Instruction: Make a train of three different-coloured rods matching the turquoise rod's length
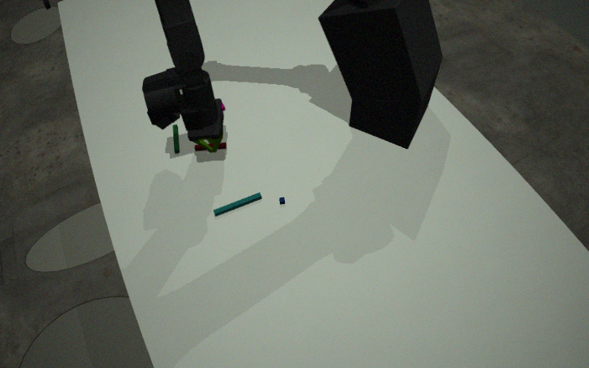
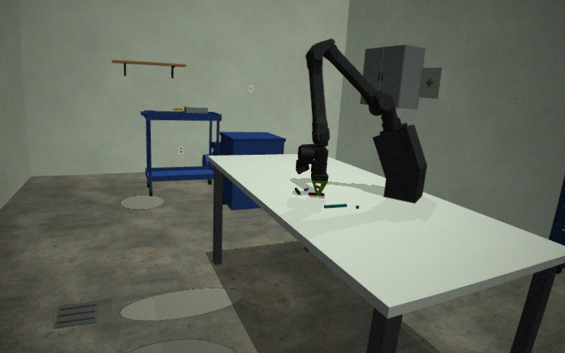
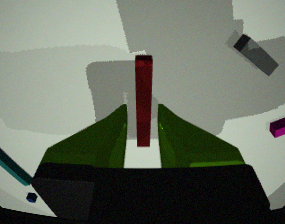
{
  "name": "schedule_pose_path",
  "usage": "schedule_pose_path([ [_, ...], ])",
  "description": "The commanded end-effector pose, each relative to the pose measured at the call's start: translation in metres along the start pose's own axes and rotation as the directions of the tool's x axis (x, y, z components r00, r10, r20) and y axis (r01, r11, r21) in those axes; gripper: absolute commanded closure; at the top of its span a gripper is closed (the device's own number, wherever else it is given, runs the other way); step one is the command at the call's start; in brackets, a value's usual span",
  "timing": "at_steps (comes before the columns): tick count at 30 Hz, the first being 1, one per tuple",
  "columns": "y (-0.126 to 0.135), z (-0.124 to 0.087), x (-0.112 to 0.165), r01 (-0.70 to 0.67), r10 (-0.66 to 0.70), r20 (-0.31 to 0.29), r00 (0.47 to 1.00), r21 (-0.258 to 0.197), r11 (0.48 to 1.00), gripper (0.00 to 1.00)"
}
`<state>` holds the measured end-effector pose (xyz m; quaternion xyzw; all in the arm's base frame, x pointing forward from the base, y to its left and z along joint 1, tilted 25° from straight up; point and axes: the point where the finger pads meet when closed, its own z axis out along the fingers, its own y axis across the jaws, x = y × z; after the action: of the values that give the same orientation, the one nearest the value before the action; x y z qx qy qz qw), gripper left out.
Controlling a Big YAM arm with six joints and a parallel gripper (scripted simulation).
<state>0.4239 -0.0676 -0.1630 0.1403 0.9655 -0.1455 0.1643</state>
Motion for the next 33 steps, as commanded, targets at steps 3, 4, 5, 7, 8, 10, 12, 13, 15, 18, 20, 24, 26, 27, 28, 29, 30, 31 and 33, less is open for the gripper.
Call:
schedule_pose_path([
  [3,-0.0022,0.0042,-0.0036,-0.007,0.007,0.010,1.000,-0.002,1.000,0.77],
  [4,-0.0022,0.0042,-0.0036,-0.007,0.007,0.010,1.000,-0.002,1.000,0.77],
  [5,-0.0022,0.0042,-0.0036,-0.007,0.007,0.010,1.000,-0.002,1.000,0.77],
  [7,-0.0022,0.0042,-0.0036,-0.007,0.007,0.010,1.000,-0.002,1.000,0.77],
  [8,-0.0022,0.0042,-0.0036,-0.007,0.007,0.010,1.000,-0.002,1.000,0.77],
  [10,-0.0022,0.0042,-0.0036,-0.007,0.007,0.010,1.000,-0.002,1.000,0.77],
  [12,-0.0022,0.0042,-0.0036,-0.007,0.007,0.010,1.000,-0.002,1.000,0.77],
  [13,-0.0022,0.0042,-0.0036,-0.007,0.007,0.010,1.000,-0.002,1.000,0.77],
  [15,-0.0022,0.0042,-0.0036,-0.007,0.007,0.010,1.000,-0.002,1.000,0.77],
  [18,-0.0022,0.0042,-0.0036,-0.007,0.007,0.010,1.000,-0.002,1.000,0.96],
  [20,-0.0022,0.0042,-0.0036,-0.007,0.007,0.010,1.000,-0.002,1.000,0.96],
  [24,-0.0022,0.0042,-0.0036,-0.007,0.007,0.010,1.000,-0.002,1.000,0.96],
  [26,-0.0022,0.0042,-0.0036,-0.007,0.007,0.010,1.000,-0.002,1.000,0.96],
  [27,-0.0022,0.0042,-0.0036,-0.007,0.007,0.010,1.000,-0.002,1.000,0.96],
  [28,-0.0022,0.0042,-0.0036,-0.007,0.007,0.010,1.000,-0.002,1.000,0.96],
  [29,-0.0022,0.0042,-0.0036,-0.007,0.007,0.010,1.000,-0.002,1.000,0.96],
  [30,-0.0022,0.0042,-0.0036,-0.007,0.007,0.010,1.000,-0.002,1.000,0.96],
  [31,-0.0022,0.0042,-0.0036,-0.007,0.007,0.010,1.000,-0.002,1.000,0.96],
  [33,-0.0022,0.0042,-0.0036,-0.007,0.007,0.010,1.000,-0.002,1.000,0.96],
])
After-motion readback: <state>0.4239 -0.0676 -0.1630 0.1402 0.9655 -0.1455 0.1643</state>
